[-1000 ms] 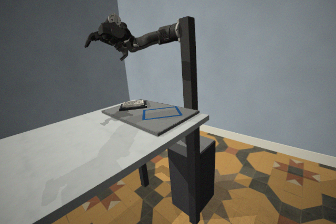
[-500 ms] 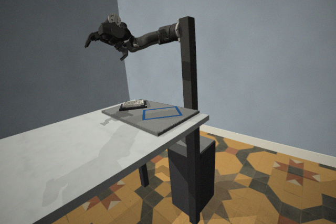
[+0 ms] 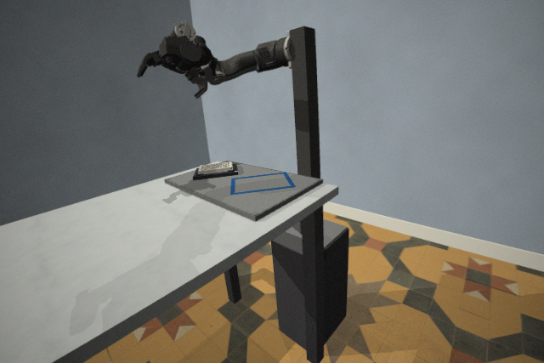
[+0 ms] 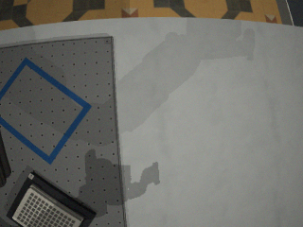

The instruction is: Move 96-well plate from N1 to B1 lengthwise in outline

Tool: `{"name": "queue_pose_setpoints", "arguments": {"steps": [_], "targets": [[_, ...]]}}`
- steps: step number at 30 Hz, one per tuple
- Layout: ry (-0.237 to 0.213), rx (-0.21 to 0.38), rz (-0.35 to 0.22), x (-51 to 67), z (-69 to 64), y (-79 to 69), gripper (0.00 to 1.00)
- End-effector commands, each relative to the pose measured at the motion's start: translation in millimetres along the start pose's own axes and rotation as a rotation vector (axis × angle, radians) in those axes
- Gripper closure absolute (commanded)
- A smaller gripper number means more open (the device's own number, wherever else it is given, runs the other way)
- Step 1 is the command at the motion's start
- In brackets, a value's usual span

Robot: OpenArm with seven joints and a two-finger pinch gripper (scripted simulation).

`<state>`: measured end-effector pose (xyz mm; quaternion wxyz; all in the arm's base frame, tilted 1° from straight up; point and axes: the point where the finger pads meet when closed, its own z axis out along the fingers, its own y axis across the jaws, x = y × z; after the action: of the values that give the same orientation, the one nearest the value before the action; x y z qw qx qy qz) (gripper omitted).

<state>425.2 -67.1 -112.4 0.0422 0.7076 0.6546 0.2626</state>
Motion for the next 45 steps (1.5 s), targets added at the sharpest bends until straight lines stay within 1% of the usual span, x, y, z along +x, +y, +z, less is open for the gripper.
{"name": "queue_pose_setpoints", "arguments": {"steps": [1, 9, 14, 16, 26, 31, 43, 45], "targets": [[0.002, -0.004, 0.0, 0.7, -1.1, 0.9, 0.0], [0.002, -0.004, 0.0, 0.7, -1.1, 0.9, 0.0], [-0.015, 0.123, -0.227, -29.9, 4.5, -31.6, 0.17], [-0.015, 0.123, -0.227, -29.9, 4.5, -31.6, 0.23], [-0.015, 0.123, -0.227, -29.9, 4.5, -31.6, 0.23], [-0.034, 0.248, -0.449, -61.3, 11.2, -64.5, 0.23], [-0.034, 0.248, -0.449, -61.3, 11.2, -64.5, 0.23], [-0.041, 0.298, -0.537, -73.7, 14.4, -78.0, 0.23]]}}
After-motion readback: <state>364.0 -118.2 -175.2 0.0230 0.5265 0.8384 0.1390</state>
